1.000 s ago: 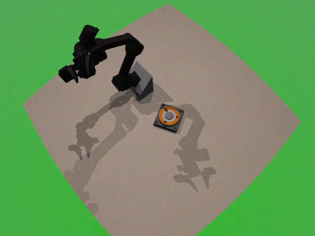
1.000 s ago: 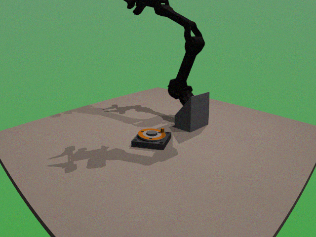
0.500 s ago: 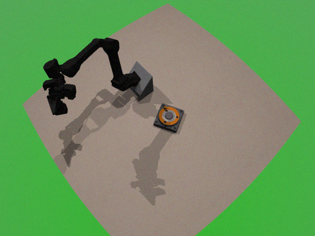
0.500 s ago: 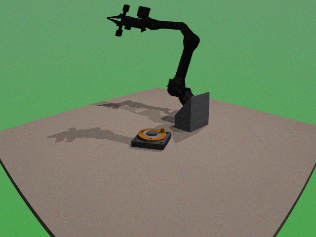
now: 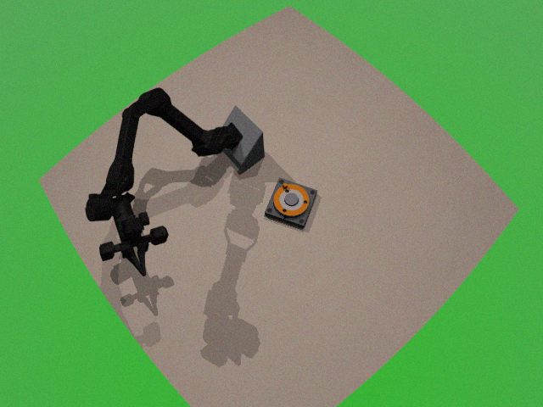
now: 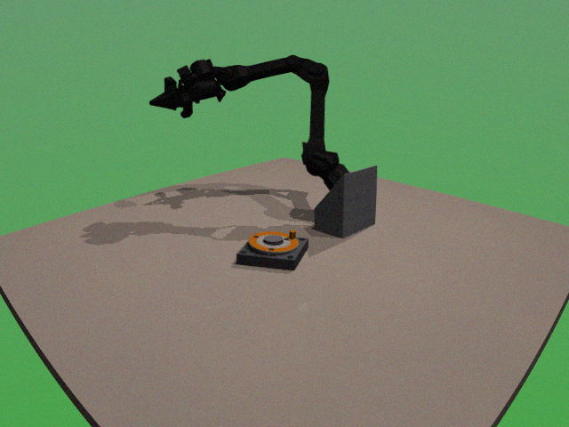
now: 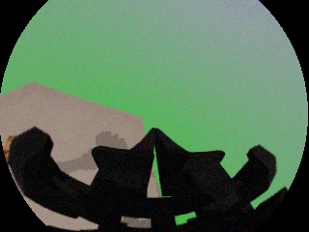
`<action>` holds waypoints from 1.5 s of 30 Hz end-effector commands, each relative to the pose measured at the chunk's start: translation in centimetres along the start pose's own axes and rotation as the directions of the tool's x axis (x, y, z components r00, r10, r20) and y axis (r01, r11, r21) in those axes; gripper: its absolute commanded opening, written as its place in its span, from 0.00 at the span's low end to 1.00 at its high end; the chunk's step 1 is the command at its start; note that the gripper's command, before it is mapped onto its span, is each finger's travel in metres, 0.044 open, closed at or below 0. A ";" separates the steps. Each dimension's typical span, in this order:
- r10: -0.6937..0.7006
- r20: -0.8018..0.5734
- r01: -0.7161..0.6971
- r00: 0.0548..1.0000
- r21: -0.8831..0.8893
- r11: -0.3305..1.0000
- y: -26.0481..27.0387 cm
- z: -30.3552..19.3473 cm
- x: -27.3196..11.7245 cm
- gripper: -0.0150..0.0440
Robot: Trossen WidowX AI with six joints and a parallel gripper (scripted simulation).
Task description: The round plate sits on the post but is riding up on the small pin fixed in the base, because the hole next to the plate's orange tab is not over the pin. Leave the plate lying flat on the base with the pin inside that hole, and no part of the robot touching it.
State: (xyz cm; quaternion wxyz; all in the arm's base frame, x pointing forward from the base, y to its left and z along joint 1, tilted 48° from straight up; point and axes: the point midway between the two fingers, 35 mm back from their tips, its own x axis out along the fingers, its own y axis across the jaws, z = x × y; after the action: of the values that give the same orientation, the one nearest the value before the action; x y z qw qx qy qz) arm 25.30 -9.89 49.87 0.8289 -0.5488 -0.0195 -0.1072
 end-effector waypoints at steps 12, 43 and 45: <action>0.632 -0.172 -0.386 0.756 0.663 0.642 23.7 -3.1 7.6 0.25; 0.354 -0.929 -0.290 0.105 0.312 0.905 52.1 -3.8 -13.8 0.25; 0.354 -0.929 -0.290 0.105 0.312 0.905 52.1 -3.8 -13.8 0.25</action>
State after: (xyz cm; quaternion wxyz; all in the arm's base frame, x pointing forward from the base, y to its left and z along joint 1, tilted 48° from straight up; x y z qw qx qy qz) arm 22.09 8.61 -0.96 0.6660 -0.3131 0.6353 -0.2341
